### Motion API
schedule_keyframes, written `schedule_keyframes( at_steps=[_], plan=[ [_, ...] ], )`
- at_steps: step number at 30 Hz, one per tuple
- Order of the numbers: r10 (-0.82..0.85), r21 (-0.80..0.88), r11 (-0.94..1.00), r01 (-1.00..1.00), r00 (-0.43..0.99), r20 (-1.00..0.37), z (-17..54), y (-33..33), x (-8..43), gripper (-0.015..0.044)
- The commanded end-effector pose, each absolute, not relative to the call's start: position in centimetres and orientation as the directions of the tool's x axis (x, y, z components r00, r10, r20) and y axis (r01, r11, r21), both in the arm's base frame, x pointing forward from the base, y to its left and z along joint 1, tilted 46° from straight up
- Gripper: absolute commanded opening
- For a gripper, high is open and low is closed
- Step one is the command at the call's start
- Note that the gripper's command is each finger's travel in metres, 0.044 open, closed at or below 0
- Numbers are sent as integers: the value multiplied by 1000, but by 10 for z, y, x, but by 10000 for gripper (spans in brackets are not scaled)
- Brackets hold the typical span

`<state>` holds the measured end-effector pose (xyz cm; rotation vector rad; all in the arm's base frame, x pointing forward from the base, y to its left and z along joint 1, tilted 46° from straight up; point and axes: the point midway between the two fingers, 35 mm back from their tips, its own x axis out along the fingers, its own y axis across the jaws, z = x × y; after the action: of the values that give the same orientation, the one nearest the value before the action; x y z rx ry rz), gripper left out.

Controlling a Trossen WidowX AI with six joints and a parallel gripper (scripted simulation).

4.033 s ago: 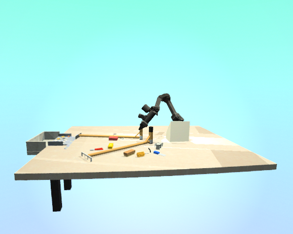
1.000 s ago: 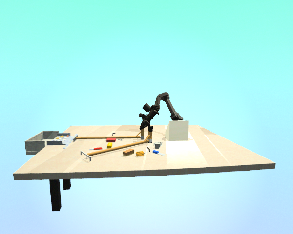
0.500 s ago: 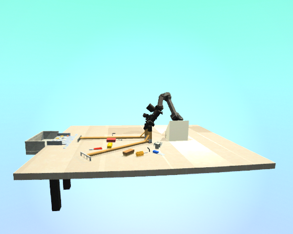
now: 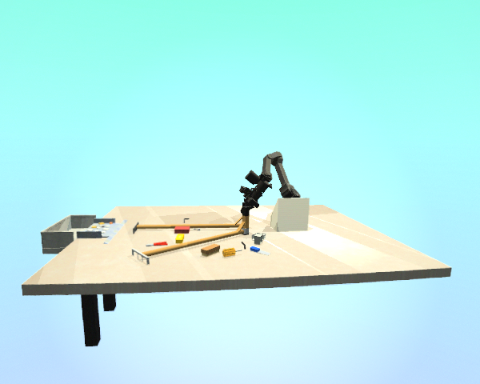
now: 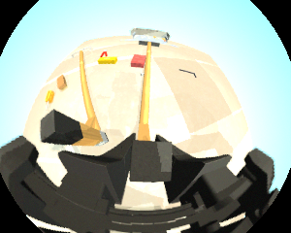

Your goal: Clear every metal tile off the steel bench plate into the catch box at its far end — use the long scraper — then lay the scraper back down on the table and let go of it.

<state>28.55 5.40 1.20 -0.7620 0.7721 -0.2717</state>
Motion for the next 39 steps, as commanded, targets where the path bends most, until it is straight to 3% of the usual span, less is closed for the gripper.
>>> schedule_keyframes(
  at_steps=[1, 39],
  plan=[
    [-483, -707, 706, -43, 701, -525, 15, 52, 283, 0],
    [-479, -708, 704, -54, 700, -530, 48, 21, 284, 0]
  ],
)
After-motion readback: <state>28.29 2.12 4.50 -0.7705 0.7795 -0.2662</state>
